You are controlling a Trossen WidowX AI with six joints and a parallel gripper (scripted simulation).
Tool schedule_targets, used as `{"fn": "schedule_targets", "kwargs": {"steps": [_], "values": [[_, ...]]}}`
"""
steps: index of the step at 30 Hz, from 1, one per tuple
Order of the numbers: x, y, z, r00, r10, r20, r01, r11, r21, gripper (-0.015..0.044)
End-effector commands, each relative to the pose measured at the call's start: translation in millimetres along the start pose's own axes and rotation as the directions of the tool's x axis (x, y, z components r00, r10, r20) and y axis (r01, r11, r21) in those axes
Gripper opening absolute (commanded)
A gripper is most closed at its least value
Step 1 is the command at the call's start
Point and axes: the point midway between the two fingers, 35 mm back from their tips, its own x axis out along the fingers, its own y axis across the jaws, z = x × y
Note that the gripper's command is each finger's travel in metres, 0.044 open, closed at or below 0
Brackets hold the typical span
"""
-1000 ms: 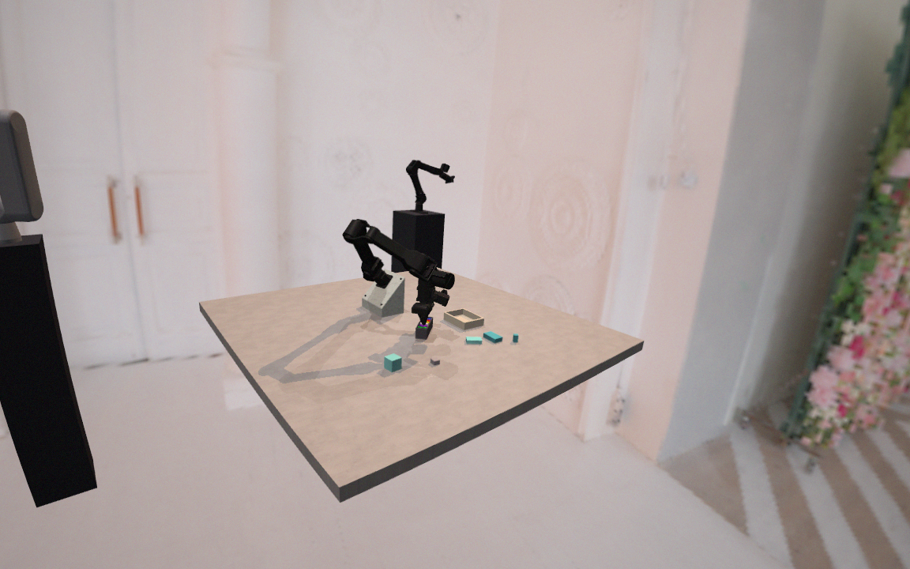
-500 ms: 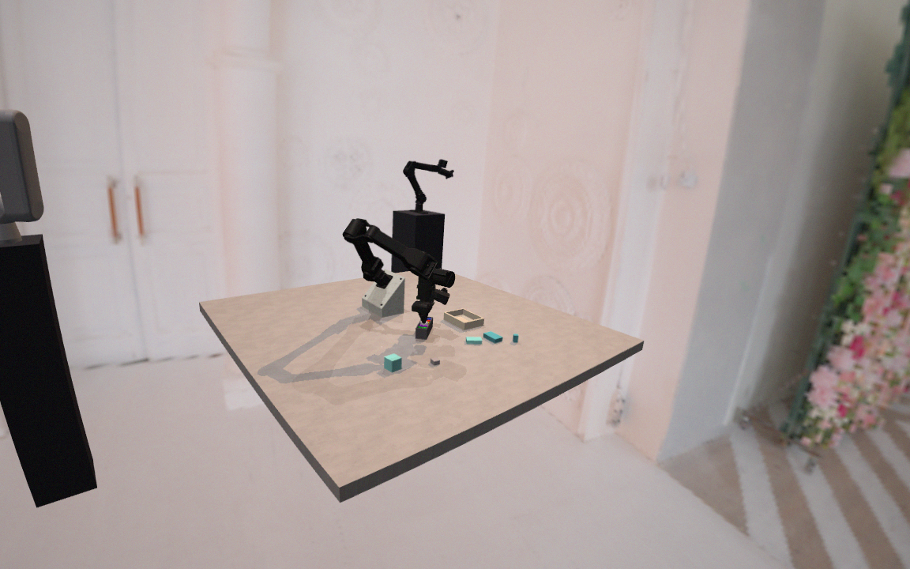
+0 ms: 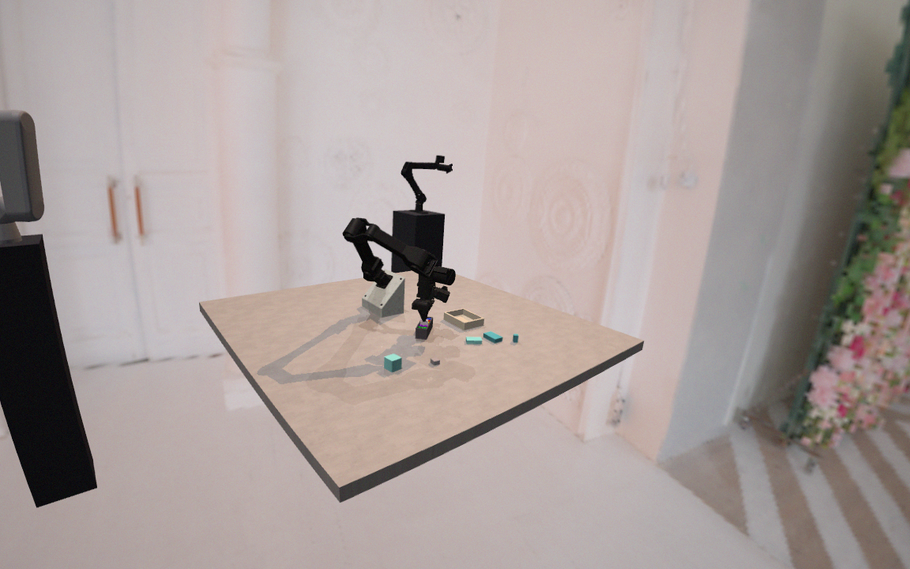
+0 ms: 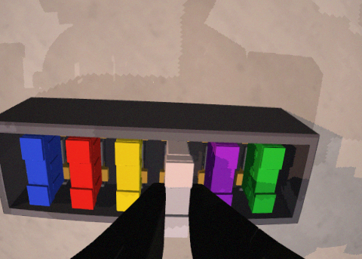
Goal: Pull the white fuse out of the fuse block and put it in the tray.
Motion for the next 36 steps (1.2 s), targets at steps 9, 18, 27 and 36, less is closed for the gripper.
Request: {"fn": "schedule_targets", "kwargs": {"steps": [9,18,27,36], "values": [[-6.7,-0.4,0.7,1.000,0.000,0.003,0.000,1.000,0.004,0.0000],[-11.2,-0.3,0.7,1.000,0.000,0.003,0.000,1.000,0.004,0.0000],[-15.7,-0.2,0.5,1.000,0.000,0.003,0.000,1.000,0.003,0.0000],[-20.1,-0.1,0.3,1.000,-0.001,0.003,0.001,1.000,0.002,0.0000]]}}
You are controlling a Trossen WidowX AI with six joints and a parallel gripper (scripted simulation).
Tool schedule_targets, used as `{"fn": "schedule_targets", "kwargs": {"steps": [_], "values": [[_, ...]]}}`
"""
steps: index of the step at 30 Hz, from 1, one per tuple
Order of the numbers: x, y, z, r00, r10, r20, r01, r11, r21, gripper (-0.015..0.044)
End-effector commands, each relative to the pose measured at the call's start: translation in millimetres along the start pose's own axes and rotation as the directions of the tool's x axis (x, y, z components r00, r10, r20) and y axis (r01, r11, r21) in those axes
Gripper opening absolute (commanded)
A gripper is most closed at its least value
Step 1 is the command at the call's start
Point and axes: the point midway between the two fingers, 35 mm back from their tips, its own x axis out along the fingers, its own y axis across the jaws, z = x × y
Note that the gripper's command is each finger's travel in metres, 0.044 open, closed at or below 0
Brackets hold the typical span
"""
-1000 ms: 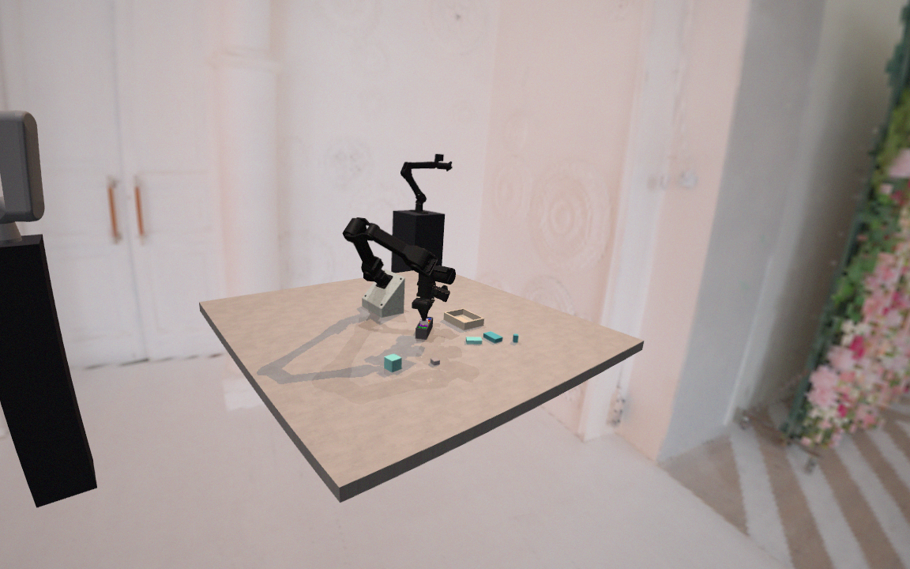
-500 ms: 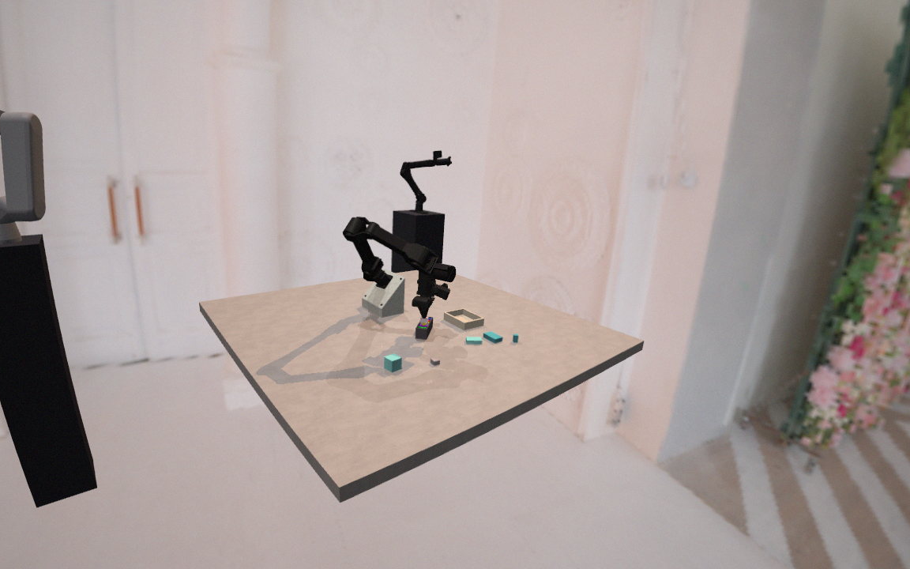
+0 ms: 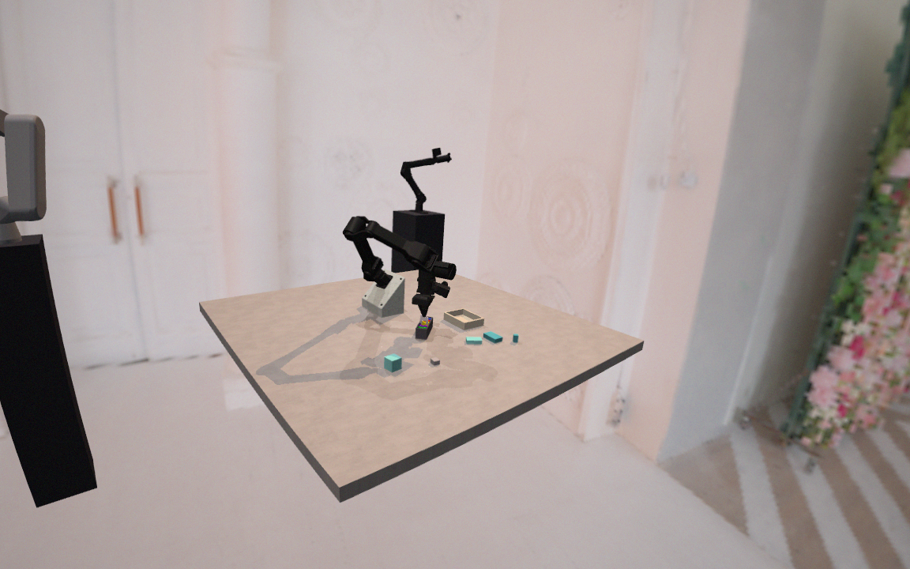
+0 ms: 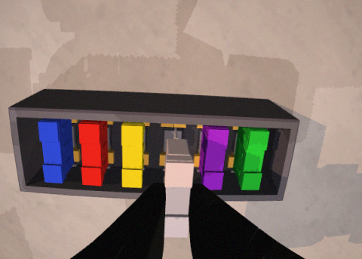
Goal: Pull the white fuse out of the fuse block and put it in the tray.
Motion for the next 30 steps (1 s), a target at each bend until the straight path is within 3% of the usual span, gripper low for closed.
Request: {"fn": "schedule_targets", "kwargs": {"steps": [1,24,30], "values": [[-2.7,-0.2,0.6,1.000,0.002,0.003,-0.002,1.000,0.005,0.0000],[-27.9,0.4,1.2,1.000,0.002,0.004,-0.002,1.000,0.004,0.0000],[-31.4,17.6,26.5,1.000,0.007,0.012,-0.008,1.000,0.003,0.0000]]}}
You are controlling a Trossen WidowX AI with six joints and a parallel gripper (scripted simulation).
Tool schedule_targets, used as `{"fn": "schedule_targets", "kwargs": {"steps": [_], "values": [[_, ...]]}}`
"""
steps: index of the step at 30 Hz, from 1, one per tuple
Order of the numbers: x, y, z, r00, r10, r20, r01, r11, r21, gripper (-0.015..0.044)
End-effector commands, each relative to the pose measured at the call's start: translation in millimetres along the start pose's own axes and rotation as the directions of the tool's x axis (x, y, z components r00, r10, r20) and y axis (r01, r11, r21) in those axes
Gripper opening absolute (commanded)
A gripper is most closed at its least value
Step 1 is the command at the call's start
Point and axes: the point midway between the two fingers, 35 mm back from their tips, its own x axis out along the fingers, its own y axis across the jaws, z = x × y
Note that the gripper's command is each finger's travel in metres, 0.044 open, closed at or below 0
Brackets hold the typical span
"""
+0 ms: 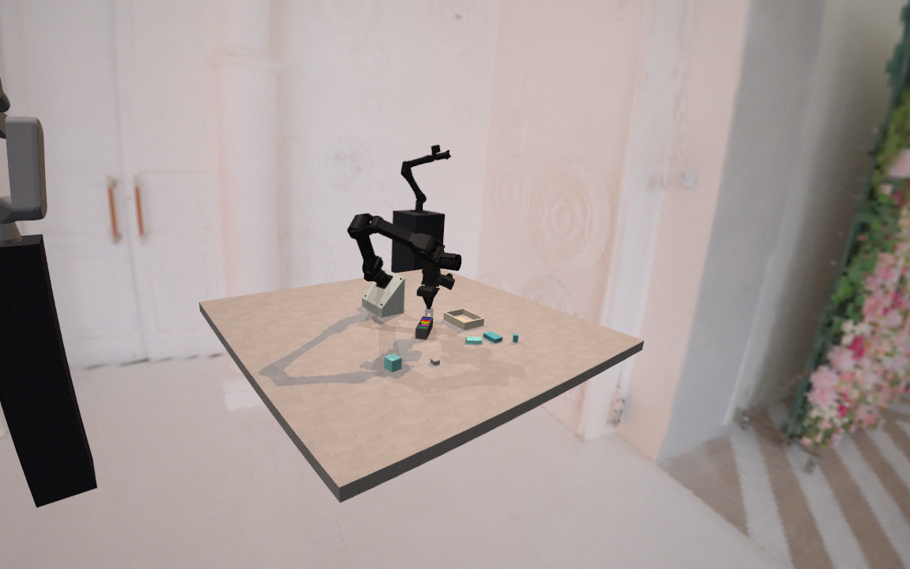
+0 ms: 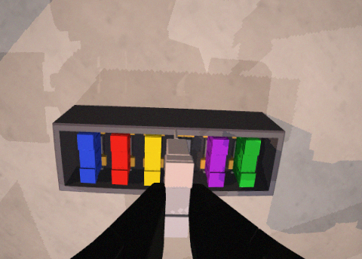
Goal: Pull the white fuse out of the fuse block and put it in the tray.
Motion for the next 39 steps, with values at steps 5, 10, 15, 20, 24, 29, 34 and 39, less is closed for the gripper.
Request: {"fn": "schedule_targets", "kwargs": {"steps": [5,10,15,20,24,29,34,39], "values": [[-4.8,28.0,33.7,1.000,0.008,0.010,-0.008,1.000,-0.005,0.0000],[-6.3,49.1,54.4,1.000,0.010,0.013,-0.010,1.000,-0.005,0.0000],[-6.9,72.2,73.3,1.000,0.012,0.014,-0.012,1.000,-0.005,0.0000],[-6.3,97.1,90.2,1.000,0.011,0.013,-0.011,1.000,-0.004,0.0000],[-5.0,118.1,102.1,1.000,0.010,0.011,-0.010,1.000,-0.002,0.0000],[-2.2,144.6,114.6,1.000,0.007,0.007,-0.007,1.000,0.000,0.0000],[-0.6,148.3,116.2,1.000,0.006,0.007,-0.006,1.000,0.000,0.0000],[7.3,148.2,116.6,1.000,0.006,0.007,-0.006,1.000,0.000,0.0000]]}}
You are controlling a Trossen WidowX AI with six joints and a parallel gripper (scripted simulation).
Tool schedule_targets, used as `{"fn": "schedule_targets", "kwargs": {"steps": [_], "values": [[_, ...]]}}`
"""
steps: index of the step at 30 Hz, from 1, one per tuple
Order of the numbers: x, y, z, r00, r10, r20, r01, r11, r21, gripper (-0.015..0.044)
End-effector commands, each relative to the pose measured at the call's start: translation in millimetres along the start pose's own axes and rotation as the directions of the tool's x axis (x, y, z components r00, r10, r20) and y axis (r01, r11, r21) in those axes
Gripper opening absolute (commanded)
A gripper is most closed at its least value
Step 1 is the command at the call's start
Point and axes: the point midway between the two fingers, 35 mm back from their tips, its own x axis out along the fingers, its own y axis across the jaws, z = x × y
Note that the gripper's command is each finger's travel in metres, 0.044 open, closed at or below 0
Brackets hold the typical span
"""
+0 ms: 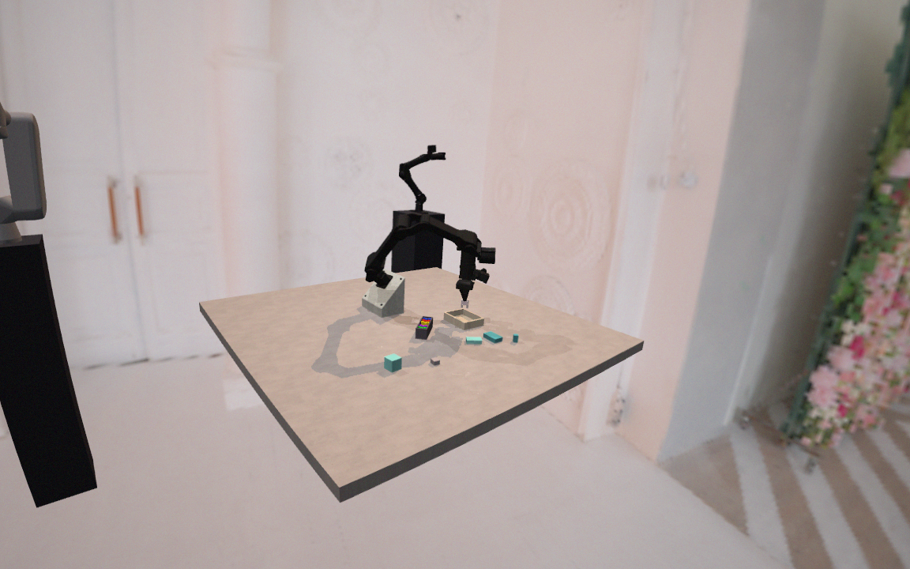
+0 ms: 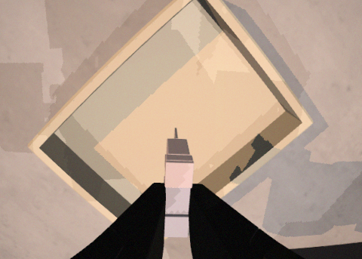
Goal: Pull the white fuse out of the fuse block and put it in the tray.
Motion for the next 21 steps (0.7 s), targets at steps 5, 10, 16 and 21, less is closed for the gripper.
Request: {"fn": "schedule_targets", "kwargs": {"steps": [5,10,16,21], "values": [[12.2,0.5,0.6,1.000,-0.001,0.000,0.001,1.000,0.001,0.0000],[20.3,0.4,0.5,1.000,-0.002,-0.001,0.002,1.000,0.001,0.0000],[30.0,0.3,0.1,1.000,-0.002,-0.001,0.002,1.000,0.001,0.0000],[31.7,0.0,0.5,1.000,0.002,-0.001,-0.002,1.000,0.008,0.0026]]}}
